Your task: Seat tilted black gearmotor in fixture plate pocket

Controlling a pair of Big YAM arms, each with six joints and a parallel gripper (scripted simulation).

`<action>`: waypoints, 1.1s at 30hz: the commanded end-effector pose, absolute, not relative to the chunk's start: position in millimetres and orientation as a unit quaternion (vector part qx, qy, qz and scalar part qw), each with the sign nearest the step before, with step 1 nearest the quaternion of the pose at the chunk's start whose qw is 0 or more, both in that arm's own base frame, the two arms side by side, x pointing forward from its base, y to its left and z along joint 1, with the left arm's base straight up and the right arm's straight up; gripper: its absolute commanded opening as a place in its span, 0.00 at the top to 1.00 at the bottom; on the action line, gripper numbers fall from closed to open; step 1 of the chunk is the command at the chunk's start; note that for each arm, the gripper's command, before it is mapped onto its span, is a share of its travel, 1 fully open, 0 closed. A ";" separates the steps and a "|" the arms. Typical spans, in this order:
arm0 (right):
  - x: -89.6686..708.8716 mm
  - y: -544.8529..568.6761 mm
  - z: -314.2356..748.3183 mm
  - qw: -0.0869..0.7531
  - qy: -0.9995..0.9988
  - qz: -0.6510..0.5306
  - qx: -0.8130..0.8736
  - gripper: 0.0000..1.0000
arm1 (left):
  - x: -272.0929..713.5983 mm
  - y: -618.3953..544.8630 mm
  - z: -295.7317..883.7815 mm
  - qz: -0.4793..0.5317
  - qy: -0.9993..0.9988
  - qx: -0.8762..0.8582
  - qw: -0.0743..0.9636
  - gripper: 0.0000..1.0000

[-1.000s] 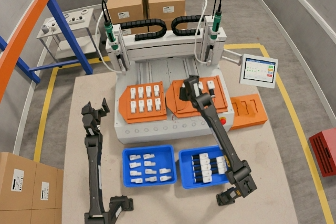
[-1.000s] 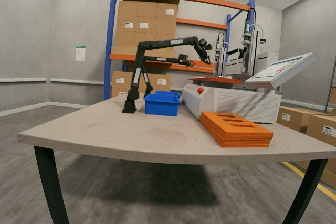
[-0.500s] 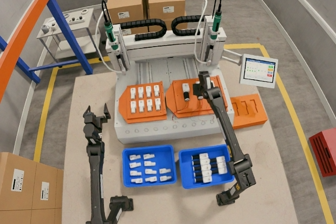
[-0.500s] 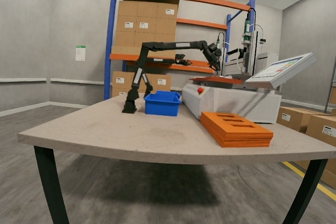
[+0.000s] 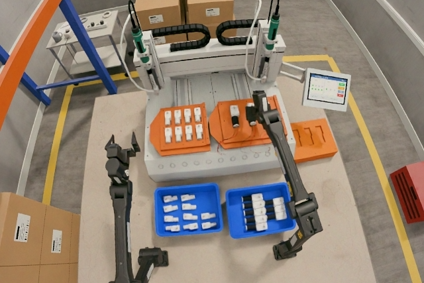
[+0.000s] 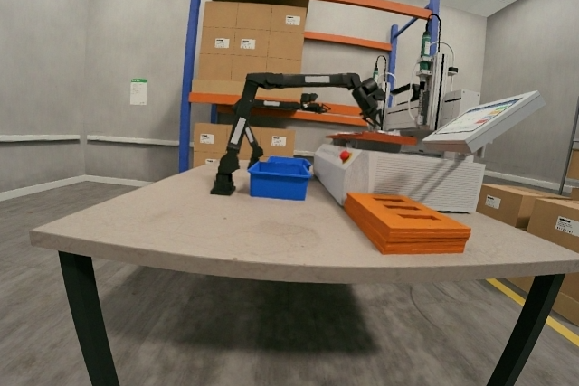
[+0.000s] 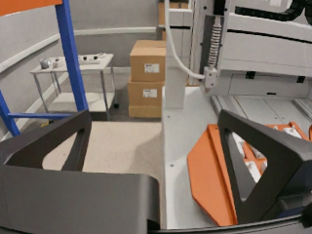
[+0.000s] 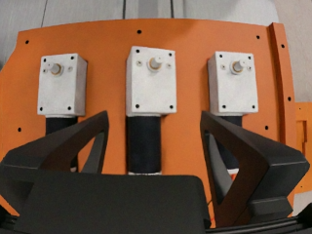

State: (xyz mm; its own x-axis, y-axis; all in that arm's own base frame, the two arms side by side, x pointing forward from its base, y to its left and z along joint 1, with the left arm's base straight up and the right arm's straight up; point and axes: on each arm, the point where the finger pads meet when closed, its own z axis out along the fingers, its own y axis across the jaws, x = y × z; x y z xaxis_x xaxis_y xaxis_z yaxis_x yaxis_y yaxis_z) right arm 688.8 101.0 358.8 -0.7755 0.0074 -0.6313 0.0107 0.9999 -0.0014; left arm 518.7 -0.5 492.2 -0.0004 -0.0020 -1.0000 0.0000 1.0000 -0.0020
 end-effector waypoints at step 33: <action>732.8 99.1 358.8 0.369 0.930 0.003 0.007 0.29 | 523.4 -3.6 508.6 0.002 0.695 0.005 0.719 0.00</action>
